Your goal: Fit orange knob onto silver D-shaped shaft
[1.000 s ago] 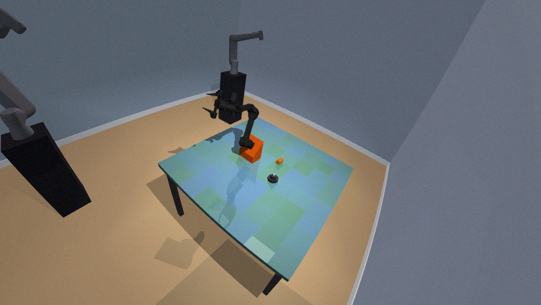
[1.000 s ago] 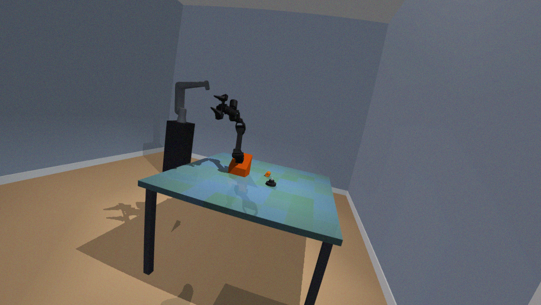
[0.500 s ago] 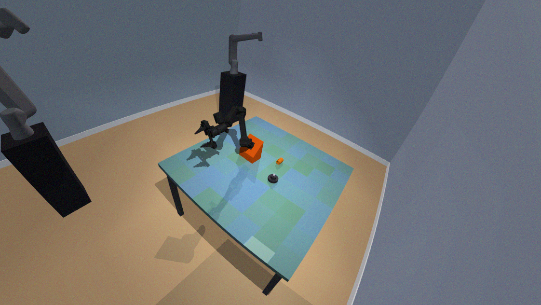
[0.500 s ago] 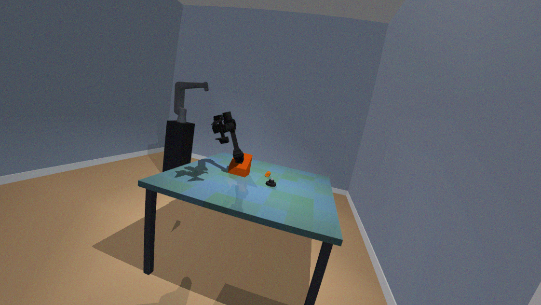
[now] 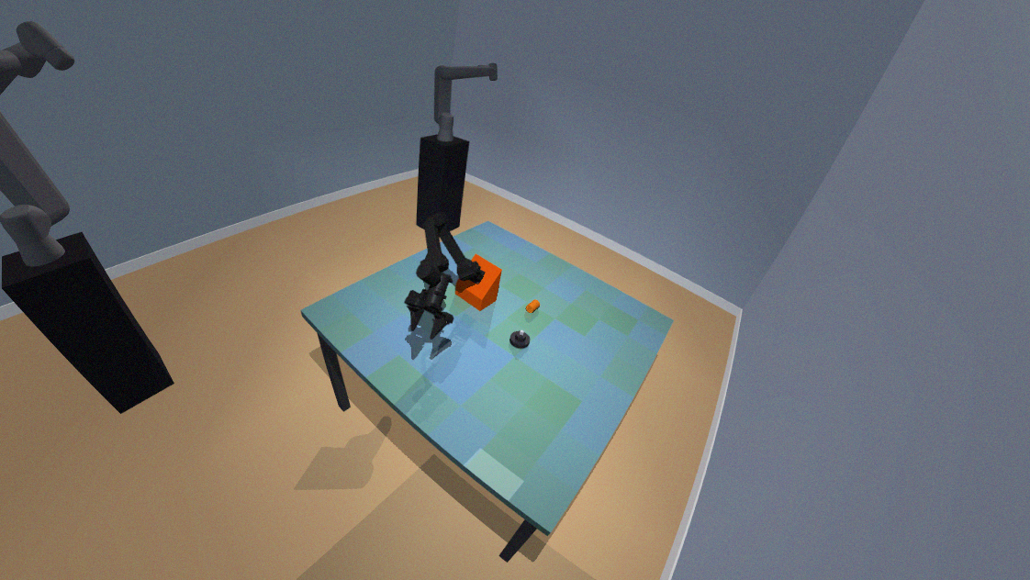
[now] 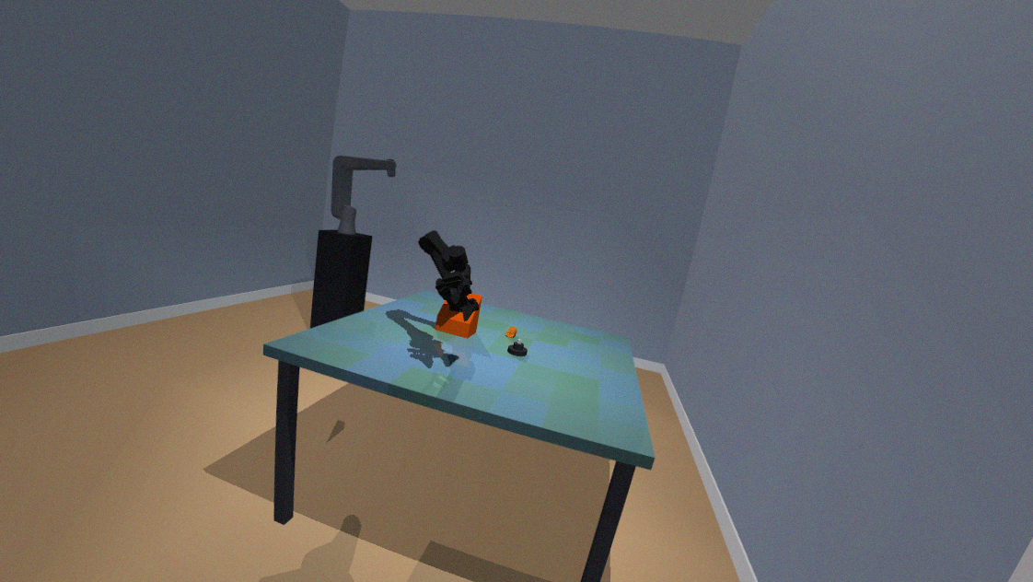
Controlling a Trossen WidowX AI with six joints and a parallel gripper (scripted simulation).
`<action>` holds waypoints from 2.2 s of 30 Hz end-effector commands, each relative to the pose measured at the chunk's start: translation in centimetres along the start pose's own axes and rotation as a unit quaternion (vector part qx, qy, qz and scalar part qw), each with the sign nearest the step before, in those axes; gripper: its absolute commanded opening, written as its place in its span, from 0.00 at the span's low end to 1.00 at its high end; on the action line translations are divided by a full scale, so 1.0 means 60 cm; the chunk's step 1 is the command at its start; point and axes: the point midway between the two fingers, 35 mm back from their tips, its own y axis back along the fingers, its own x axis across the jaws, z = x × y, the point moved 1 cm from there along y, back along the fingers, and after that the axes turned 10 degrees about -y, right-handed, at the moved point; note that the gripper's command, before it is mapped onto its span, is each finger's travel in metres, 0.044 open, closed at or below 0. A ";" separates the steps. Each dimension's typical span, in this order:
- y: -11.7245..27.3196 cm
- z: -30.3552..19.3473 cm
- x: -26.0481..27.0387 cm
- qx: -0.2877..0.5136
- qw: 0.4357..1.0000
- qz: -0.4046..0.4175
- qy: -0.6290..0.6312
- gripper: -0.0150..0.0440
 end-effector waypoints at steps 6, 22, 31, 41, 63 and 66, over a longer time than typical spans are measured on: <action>-0.011 -0.110 -0.228 0.058 0.976 -0.195 0.074 1.00; 0.168 -0.202 -0.585 0.104 0.859 -0.438 0.244 1.00; 0.340 -0.162 -0.736 0.122 0.751 -0.516 0.393 1.00; 0.522 -0.032 -0.849 0.089 0.637 -0.509 0.571 1.00; 0.550 0.068 -0.902 0.067 0.593 -0.459 0.659 1.00; 0.545 0.071 -0.907 0.067 0.593 -0.459 0.659 1.00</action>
